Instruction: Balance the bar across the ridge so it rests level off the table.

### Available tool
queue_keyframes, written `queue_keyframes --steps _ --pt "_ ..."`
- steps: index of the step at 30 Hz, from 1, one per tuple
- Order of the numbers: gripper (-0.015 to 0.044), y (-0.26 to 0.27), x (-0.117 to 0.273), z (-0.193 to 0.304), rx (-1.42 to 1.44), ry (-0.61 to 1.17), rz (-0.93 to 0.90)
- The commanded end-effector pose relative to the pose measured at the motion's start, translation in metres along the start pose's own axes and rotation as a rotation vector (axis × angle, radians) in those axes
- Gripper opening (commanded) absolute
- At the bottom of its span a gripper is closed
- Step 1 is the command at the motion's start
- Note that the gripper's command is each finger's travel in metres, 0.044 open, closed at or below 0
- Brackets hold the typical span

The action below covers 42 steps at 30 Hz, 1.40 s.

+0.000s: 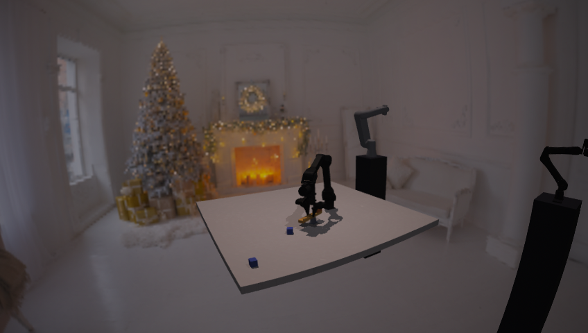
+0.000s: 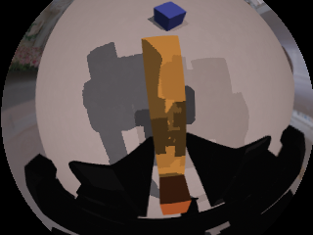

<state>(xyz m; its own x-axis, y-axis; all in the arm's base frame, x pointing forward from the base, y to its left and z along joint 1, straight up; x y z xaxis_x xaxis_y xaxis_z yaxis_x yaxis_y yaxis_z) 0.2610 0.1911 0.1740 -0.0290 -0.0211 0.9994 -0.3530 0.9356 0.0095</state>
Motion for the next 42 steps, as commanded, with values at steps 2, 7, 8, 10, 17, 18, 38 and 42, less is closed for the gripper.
queue_keyframes --steps 2,7,8,10,17,18,38,42 --pt "0.0171 0.000 0.000 0.000 0.000 0.000 0.000" --pt "0.0172 0.000 0.000 0.000 0.000 0.000 0.000" --pt "0.0173 0.000 0.000 0.000 0.000 0.000 0.000" --pt "0.0173 0.000 0.000 0.000 0.000 0.000 0.000" --pt "0.0185 0.000 0.000 0.000 0.000 0.000 0.000" --pt "0.0185 0.000 0.000 0.000 0.000 0.000 0.000" --pt "0.0440 0.000 0.008 -0.001 0.000 0.000 0.000" --pt "0.0440 0.001 0.056 -0.005 0.000 0.000 0.000"
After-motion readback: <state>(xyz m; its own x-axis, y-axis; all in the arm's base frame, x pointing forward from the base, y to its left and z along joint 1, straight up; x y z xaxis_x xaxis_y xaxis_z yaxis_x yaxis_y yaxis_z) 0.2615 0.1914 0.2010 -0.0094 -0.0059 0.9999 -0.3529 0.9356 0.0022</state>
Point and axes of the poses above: the point midway between the two fingers, 35 mm back from their tips, its own x axis back along the fingers, its own y axis across the jaws, z = x × y, the point moved 8 cm from there along x, back along the fingers, and after that the axes turned 5 degrees about -x, right-handed, at the moved point
